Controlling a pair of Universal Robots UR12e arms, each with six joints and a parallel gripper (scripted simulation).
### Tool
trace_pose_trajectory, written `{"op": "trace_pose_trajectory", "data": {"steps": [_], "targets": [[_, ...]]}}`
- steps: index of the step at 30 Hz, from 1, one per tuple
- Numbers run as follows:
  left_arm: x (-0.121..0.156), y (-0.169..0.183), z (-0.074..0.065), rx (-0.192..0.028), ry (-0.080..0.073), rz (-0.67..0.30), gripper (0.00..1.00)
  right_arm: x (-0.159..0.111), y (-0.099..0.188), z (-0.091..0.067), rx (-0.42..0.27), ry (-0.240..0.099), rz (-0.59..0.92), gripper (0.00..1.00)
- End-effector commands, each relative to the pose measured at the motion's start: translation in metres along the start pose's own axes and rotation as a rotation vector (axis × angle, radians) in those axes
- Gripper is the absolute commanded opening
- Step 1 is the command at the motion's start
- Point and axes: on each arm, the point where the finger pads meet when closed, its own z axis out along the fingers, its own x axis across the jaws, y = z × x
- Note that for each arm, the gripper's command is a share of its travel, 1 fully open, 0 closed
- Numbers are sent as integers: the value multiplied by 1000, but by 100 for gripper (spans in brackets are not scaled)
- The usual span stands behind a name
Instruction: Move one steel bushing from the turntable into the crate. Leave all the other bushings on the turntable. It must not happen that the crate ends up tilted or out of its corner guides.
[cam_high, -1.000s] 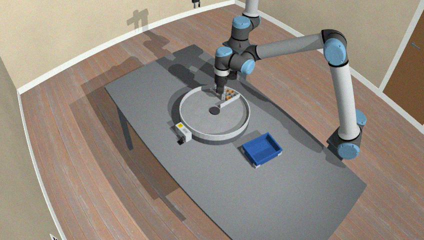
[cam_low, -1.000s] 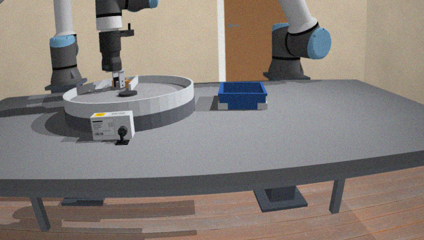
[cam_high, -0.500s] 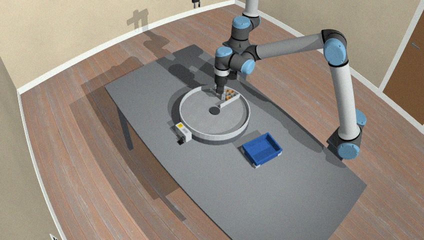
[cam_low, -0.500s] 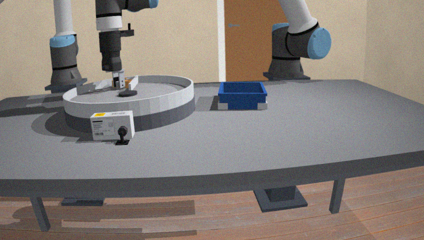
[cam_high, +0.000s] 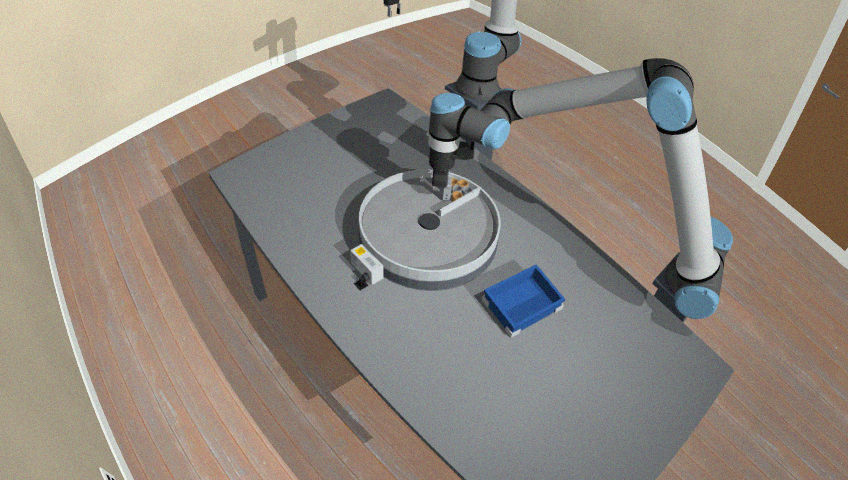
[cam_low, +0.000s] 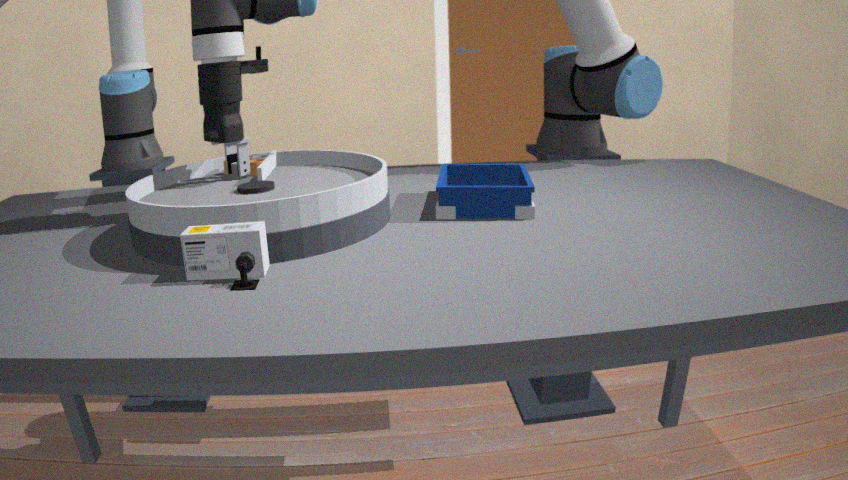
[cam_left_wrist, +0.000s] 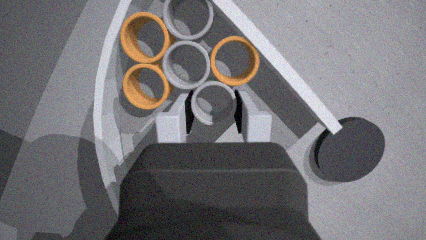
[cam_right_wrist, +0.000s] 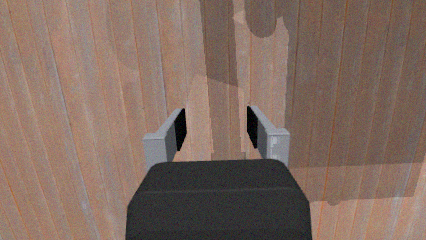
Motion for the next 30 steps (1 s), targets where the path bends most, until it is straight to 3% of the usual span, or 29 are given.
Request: {"op": "trace_pose_trajectory", "data": {"steps": [1, 15, 24, 26, 30], "targets": [[0, 1, -1, -2, -1, 0, 0, 0, 1, -1, -2, 0, 0, 100], [0, 1, -4, -2, -1, 0, 0, 0, 1, -1, -2, 0, 0, 100], [-1, 1, -38, -2, -1, 0, 0, 0, 1, -1, -2, 0, 0, 100], [-1, 1, -38, -2, -1, 0, 0, 0, 1, -1, -2, 0, 0, 100], [-1, 1, -54, -2, -1, 0, 0, 0, 1, -1, -2, 0, 0, 100]]}}
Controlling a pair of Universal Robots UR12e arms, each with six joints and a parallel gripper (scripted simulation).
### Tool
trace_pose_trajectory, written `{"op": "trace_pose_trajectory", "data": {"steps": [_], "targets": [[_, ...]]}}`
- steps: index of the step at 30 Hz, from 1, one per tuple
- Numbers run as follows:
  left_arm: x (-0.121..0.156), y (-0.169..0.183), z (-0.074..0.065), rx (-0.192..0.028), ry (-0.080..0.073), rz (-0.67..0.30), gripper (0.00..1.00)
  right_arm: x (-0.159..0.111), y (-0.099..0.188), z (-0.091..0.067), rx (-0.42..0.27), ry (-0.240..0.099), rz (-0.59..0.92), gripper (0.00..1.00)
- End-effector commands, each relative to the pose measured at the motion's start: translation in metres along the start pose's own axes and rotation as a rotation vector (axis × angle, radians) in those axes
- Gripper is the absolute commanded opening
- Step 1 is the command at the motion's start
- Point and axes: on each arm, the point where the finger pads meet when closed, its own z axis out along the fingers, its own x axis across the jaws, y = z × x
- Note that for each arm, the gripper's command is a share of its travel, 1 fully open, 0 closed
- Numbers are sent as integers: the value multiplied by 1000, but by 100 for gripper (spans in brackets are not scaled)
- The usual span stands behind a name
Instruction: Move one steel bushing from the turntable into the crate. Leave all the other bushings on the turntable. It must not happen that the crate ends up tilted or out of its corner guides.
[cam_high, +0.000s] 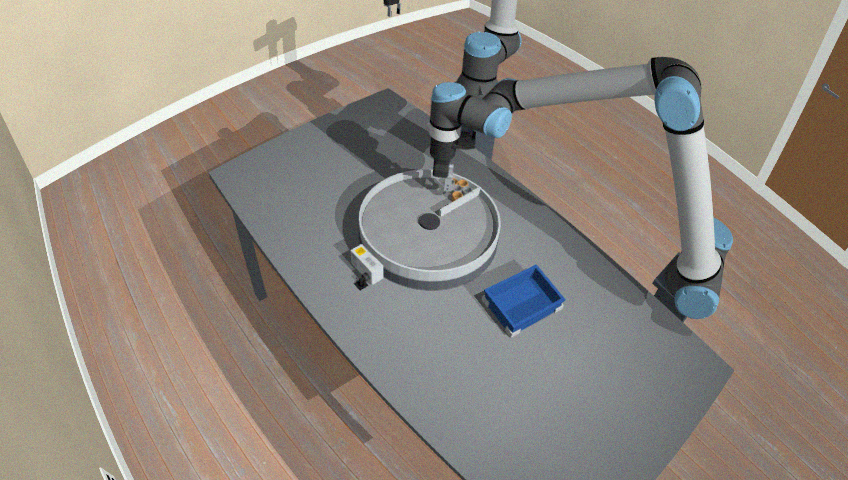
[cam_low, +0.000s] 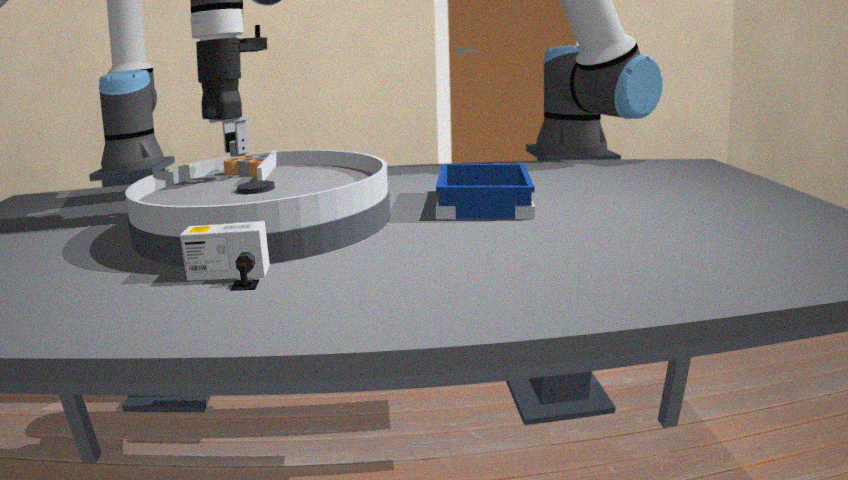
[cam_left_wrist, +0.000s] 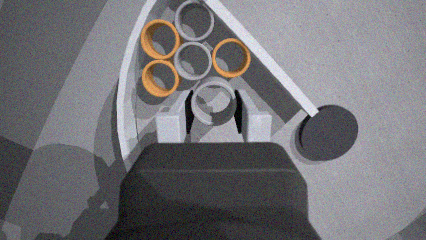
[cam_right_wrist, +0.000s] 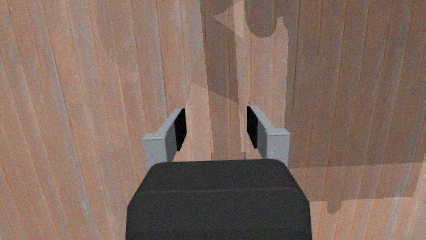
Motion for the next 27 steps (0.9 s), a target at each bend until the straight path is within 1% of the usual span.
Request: {"op": "trace_pose_trajectory", "data": {"steps": [1, 5, 27], "targets": [[0, 1, -17, -2, -1, 0, 0, 0, 1, -1, -2, 0, 0, 100], [0, 1, -21, -2, -1, 0, 0, 0, 1, -1, -2, 0, 0, 100], [0, 1, -21, -2, -1, 0, 0, 0, 1, -1, -2, 0, 0, 100]]}}
